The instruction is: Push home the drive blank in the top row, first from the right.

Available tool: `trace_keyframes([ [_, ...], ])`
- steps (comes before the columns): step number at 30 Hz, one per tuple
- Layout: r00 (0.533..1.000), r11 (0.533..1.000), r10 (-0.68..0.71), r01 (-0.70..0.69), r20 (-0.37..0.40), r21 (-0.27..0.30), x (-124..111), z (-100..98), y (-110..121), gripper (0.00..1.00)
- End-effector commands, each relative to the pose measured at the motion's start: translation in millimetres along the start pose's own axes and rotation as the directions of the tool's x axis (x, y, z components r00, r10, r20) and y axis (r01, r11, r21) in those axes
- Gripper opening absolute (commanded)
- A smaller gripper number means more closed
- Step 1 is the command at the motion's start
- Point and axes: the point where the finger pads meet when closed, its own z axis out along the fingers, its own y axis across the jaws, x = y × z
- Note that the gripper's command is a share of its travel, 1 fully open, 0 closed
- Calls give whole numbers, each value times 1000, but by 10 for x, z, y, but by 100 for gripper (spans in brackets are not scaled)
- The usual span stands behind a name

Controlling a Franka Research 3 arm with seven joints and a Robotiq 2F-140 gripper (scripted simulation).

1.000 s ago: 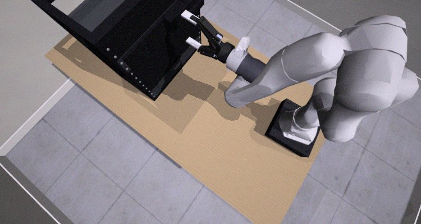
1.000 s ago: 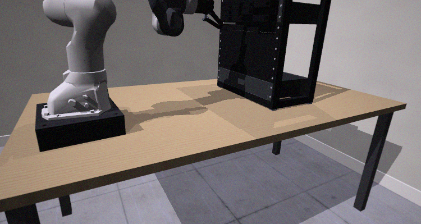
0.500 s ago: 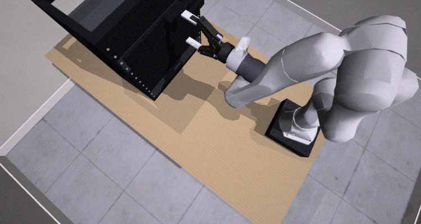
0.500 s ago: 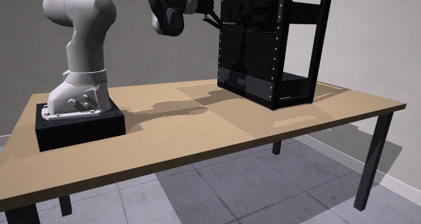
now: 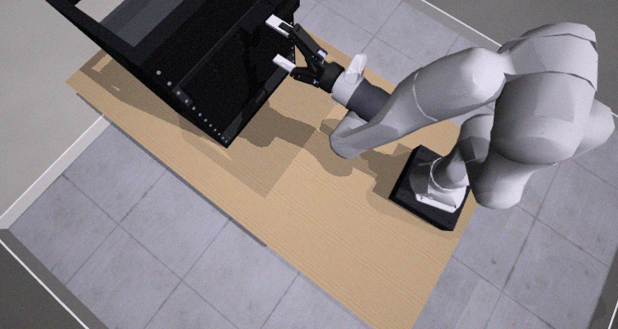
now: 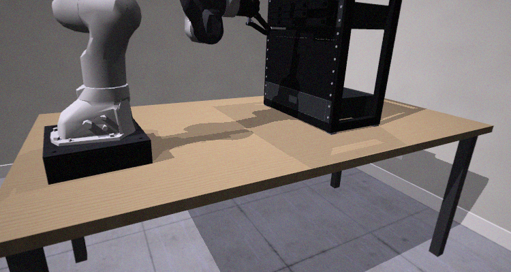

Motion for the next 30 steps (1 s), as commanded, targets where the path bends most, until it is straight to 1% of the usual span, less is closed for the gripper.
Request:
trace_keyframes([
  [1, 1000, 1000, -2, 2, 2, -2, -22, 5, 9, 100],
  [29, 1000, 1000, -2, 2, 2, -2, -22, 5, 9, 100],
  [30, 1000, 1000, -2, 2, 2, -2, -22, 5, 9, 0],
])
